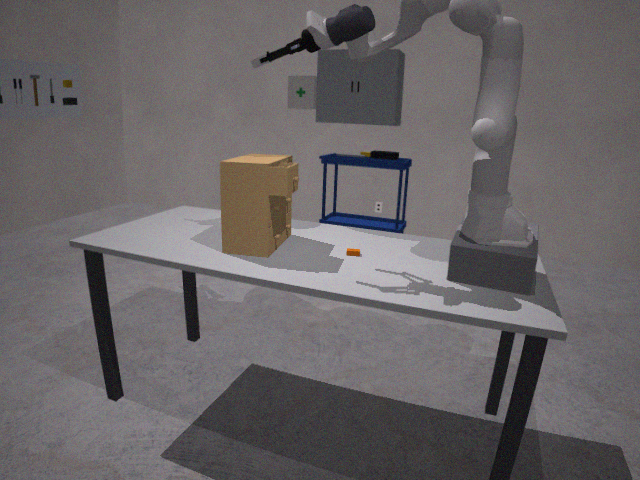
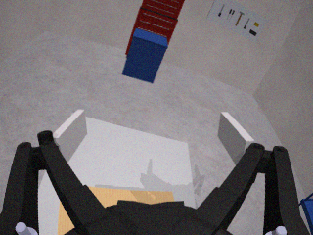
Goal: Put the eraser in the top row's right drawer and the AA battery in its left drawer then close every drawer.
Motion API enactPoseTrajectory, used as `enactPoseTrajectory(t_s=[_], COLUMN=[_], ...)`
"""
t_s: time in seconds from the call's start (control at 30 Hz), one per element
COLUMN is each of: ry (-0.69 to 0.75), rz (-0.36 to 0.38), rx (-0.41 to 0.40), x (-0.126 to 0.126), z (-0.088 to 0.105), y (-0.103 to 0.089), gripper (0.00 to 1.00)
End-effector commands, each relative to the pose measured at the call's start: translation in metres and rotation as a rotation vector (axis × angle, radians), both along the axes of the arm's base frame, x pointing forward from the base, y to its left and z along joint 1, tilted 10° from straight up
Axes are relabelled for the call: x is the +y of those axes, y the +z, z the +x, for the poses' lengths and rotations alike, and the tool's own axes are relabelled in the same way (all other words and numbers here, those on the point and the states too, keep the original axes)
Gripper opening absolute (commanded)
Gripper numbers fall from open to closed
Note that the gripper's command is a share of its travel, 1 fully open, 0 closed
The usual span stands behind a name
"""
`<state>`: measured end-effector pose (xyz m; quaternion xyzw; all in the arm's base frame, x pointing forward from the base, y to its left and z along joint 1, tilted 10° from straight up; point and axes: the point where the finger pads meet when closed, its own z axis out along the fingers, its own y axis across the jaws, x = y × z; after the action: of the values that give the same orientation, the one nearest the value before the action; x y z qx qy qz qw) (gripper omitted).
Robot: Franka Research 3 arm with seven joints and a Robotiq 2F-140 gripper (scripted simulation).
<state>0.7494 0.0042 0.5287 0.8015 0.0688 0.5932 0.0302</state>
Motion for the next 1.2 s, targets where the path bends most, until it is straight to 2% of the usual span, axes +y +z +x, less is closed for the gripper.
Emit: enactPoseTrajectory(t_s=[0.0, 0.03, 0.23, 0.27, 0.47, 0.5, 0.67, 0.7, 0.9, 0.93, 1.1, 1.13, 1.17], ry=[-0.001, -0.075, -0.075, -0.176, -0.176, -0.272, -0.272, -0.353, -0.353, -0.415, -0.415, -0.457, -0.457], rz=[-0.019, -0.039, -0.039, -0.063, -0.063, -0.086, -0.086, -0.102, -0.102, -0.114, -0.114, -0.120, -0.120], rx=[-0.002, -0.011, -0.011, -0.001, -0.001, 0.039, 0.039, 0.103, 0.103, 0.185, 0.185, 0.280, 0.280], x=[-0.002, -0.025, -0.025, -0.059, -0.059, -0.092, -0.092, -0.121, -0.121, -0.145, -0.145, -0.162, -0.162], z=[0.000, 0.002, 0.002, -0.002, -0.002, -0.012, -0.012, -0.028, -0.028, -0.047, -0.047, -0.069, -0.069], y=[0.001, 0.012, 0.012, 0.022, 0.022, 0.023, 0.023, 0.015, 0.015, 0.002, 0.002, -0.016, -0.016], gripper=[1.00, 1.00, 1.00, 1.00, 1.00, 1.00, 1.00, 1.00, 1.00, 1.00, 1.00, 1.00, 1.00])
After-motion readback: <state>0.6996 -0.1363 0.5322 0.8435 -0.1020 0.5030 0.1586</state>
